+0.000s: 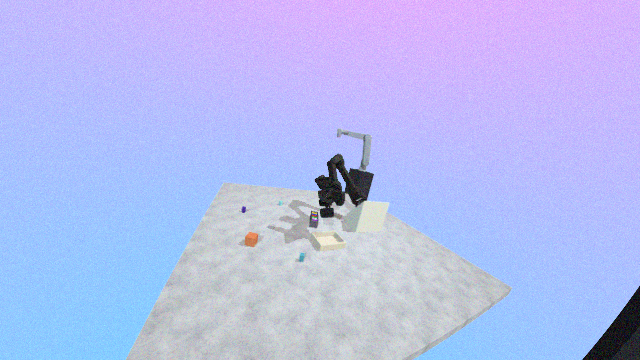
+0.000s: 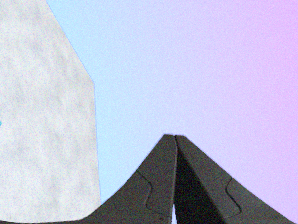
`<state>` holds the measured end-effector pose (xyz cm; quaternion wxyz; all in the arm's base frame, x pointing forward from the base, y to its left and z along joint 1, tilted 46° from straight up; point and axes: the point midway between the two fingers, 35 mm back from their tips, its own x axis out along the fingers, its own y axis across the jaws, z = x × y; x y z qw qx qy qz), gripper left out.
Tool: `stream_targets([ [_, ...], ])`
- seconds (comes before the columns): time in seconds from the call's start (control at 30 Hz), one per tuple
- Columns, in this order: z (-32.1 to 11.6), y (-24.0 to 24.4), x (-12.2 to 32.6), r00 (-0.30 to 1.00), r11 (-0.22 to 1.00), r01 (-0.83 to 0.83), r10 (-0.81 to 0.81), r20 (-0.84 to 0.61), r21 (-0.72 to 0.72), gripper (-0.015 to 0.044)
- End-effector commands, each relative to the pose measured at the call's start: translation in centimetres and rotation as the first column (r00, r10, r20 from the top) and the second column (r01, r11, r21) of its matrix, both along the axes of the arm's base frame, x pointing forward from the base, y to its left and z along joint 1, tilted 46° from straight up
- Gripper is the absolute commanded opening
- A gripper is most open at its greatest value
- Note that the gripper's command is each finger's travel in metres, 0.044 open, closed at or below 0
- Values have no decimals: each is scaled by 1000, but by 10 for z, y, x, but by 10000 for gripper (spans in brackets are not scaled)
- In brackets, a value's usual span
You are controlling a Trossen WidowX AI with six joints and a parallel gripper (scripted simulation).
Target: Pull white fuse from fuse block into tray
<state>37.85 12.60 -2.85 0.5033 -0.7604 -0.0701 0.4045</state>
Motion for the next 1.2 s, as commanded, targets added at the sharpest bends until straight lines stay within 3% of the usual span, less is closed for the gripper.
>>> stream_targets([
  [0.0, -1, -1, 0, 1000, 1000, 13, -13, -14, 6, 26],
  [0.1, -16, -11, 4, 957, 975, 216, -199, -211, 58, 68],
  [0.23, -36, -32, 3, 725, 819, 572, -486, -488, 34, 68],
  [0.37, -47, -54, -5, 365, 532, 843, -681, -634, -86, 68],
  [0.5, -49, -76, -18, -27, 154, 964, -758, -652, -219, 68],
  [0.63, -39, -100, -33, -360, -230, 930, -731, -580, -288, 68],
  [0.73, -30, -113, -43, -493, -401, 870, -699, -518, -287, 68],
  [0.97, -4, -136, -59, -699, -710, 683, -568, -434, -171, 68],
  [1.17, 24, -153, -69, -792, -871, 492, -451, -412, 8, 68],
])
